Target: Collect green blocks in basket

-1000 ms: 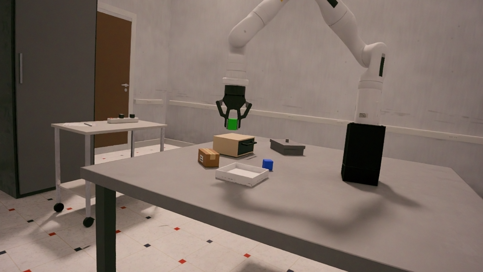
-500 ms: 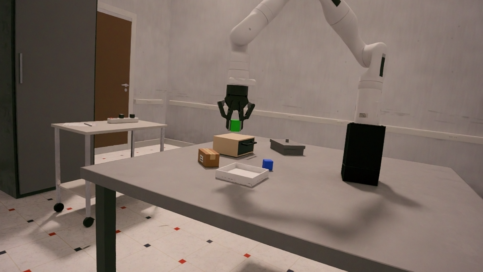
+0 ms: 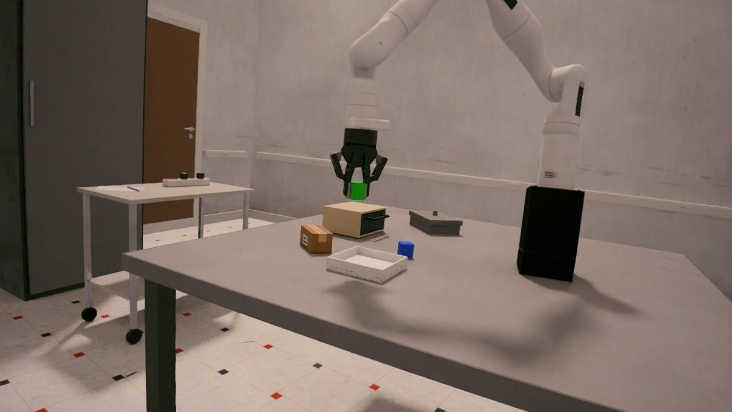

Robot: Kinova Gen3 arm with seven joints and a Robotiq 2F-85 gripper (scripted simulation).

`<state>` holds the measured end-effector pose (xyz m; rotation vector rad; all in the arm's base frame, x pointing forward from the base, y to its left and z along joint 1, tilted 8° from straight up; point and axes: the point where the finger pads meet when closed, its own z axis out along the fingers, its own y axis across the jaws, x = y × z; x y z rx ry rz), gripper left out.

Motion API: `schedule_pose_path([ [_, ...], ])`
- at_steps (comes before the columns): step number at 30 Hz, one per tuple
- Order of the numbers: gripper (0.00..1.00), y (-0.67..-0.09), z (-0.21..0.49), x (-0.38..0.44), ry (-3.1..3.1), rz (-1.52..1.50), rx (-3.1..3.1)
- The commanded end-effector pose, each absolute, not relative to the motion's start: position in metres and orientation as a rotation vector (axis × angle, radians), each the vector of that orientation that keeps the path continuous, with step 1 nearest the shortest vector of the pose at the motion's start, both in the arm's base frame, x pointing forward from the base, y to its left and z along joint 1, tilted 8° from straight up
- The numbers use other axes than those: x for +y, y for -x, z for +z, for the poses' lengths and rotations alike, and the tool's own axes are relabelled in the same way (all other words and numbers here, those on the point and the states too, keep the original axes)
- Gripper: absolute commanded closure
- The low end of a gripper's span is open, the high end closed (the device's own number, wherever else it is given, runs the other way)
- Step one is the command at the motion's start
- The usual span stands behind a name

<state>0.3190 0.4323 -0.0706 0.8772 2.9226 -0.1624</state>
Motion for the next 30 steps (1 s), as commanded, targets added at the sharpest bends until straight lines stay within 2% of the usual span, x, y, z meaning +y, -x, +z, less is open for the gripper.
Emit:
schedule_pose_path([
  [1, 0.90, -0.319, -0.070, 0.433, -0.876, -0.159, 2.923],
  [30, 0.90, -0.320, -0.081, 0.432, -0.876, -0.159, 2.922],
])
